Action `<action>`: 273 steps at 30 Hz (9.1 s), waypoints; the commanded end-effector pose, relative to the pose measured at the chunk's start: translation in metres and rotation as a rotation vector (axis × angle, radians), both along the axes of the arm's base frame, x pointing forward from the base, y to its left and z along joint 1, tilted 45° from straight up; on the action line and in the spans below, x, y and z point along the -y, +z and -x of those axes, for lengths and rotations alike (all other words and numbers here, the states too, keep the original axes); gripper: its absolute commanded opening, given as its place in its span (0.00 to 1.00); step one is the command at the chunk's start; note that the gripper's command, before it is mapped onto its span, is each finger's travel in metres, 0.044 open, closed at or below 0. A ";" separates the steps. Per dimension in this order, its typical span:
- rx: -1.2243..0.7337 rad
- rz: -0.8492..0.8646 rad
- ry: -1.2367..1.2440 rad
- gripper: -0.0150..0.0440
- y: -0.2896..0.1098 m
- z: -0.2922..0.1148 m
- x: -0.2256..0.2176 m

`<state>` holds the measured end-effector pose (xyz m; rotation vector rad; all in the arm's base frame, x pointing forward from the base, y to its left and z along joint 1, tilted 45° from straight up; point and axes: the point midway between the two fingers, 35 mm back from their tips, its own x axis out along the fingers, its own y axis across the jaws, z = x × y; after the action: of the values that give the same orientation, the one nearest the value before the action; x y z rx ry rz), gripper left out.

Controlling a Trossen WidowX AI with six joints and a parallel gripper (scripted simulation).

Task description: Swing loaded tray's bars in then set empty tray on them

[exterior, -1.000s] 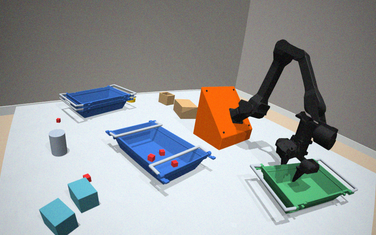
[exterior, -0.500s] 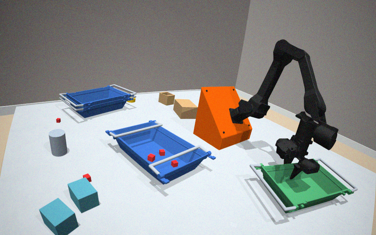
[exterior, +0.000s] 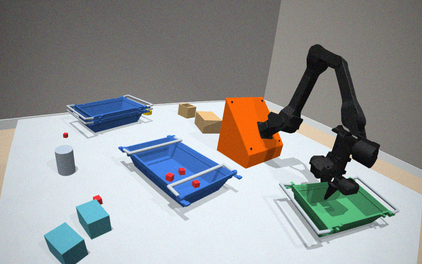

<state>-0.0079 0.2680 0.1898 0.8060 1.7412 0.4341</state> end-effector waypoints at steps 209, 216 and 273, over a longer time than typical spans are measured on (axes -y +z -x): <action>-0.658 0.177 -0.688 0.25 -0.105 -0.345 0.288; -0.658 0.177 -0.688 0.25 -0.105 -0.345 0.288; -0.657 0.176 -0.688 0.25 -0.134 -0.340 0.263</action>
<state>0.3294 0.0061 0.0542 1.4201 1.9205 -0.5067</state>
